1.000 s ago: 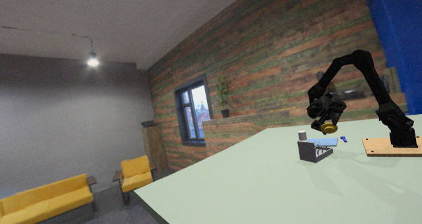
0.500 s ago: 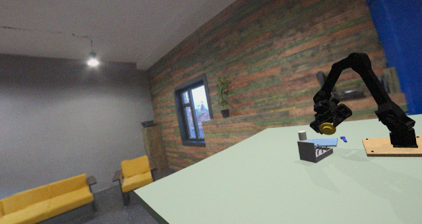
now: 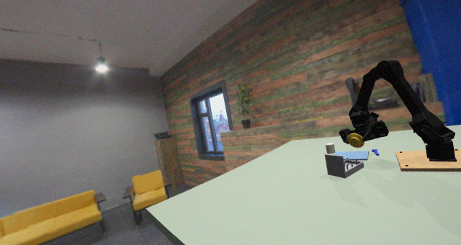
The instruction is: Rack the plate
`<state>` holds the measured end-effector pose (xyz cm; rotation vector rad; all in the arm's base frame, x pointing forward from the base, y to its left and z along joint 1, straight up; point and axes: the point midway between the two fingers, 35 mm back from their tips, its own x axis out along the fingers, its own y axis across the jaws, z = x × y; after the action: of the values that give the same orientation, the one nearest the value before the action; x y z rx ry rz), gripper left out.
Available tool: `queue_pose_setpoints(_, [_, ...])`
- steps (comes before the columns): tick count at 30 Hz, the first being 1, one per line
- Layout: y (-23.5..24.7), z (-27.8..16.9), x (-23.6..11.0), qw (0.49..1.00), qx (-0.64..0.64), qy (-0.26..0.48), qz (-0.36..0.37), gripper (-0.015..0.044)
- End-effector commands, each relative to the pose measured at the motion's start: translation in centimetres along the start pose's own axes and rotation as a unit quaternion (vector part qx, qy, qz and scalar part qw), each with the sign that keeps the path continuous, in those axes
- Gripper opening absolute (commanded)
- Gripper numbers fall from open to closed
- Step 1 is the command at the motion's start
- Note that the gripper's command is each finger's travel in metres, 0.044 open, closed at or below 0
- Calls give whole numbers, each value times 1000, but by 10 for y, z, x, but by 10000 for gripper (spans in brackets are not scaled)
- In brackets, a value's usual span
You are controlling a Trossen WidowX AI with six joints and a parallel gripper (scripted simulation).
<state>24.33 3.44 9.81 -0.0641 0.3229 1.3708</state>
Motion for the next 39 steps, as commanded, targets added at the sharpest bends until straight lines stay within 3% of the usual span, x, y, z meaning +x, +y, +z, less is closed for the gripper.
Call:
queue_pose_setpoints(1, [-3, -3, -3, 999, -36, -28, -28, 0])
queue_pose_setpoints(15, [-5, -5, -6, 995, -69, -45, -54, 0])
queue_pose_setpoints(24, [-10, -29, 15, 996, -67, -43, -51, 0])
queue_pose_setpoints(39, [-13, -26, 30, 995, -73, -39, -51, 0])
